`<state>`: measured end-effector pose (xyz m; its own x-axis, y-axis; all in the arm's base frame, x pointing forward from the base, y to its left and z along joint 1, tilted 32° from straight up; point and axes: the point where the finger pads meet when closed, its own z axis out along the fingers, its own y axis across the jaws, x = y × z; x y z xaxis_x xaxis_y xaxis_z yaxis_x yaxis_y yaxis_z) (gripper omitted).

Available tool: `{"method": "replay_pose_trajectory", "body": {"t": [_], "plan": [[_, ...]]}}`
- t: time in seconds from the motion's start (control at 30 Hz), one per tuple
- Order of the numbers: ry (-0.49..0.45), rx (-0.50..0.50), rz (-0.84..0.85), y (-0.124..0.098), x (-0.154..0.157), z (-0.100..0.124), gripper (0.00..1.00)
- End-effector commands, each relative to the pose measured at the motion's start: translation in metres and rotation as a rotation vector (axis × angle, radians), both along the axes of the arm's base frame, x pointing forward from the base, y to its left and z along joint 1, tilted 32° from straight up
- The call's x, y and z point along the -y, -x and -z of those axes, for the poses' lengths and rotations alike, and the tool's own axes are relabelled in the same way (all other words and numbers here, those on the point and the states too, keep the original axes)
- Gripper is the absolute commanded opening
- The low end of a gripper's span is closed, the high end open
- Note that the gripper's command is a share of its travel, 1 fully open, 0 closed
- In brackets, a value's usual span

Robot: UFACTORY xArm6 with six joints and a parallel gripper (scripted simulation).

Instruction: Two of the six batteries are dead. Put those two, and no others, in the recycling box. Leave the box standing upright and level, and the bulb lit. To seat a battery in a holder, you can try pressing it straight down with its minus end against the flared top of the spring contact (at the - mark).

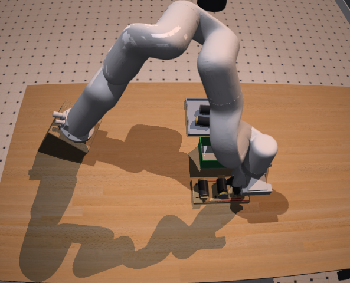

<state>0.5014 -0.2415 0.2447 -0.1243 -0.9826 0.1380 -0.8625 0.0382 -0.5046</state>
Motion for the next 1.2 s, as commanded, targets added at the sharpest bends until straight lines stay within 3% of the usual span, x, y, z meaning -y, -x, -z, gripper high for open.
{"method": "replay_pose_trajectory", "body": {"t": [0.0, 0.23, 0.53, 0.87, 1.07, 1.17], "plan": [[0.002, 0.003, 0.0, -0.001, 0.0, -0.002, 0.28], [0.002, 0.003, 0.0, 0.001, 0.0, -0.005, 0.28], [0.002, 0.003, 0.0, 0.02, -0.007, -0.037, 0.28], [0.002, 0.003, 0.0, 0.022, -0.008, -0.041, 0.28], [0.002, 0.003, 0.0, 0.054, -0.02, -0.095, 0.28], [0.002, 0.003, 0.0, 0.056, -0.021, -0.099, 0.28]]}}
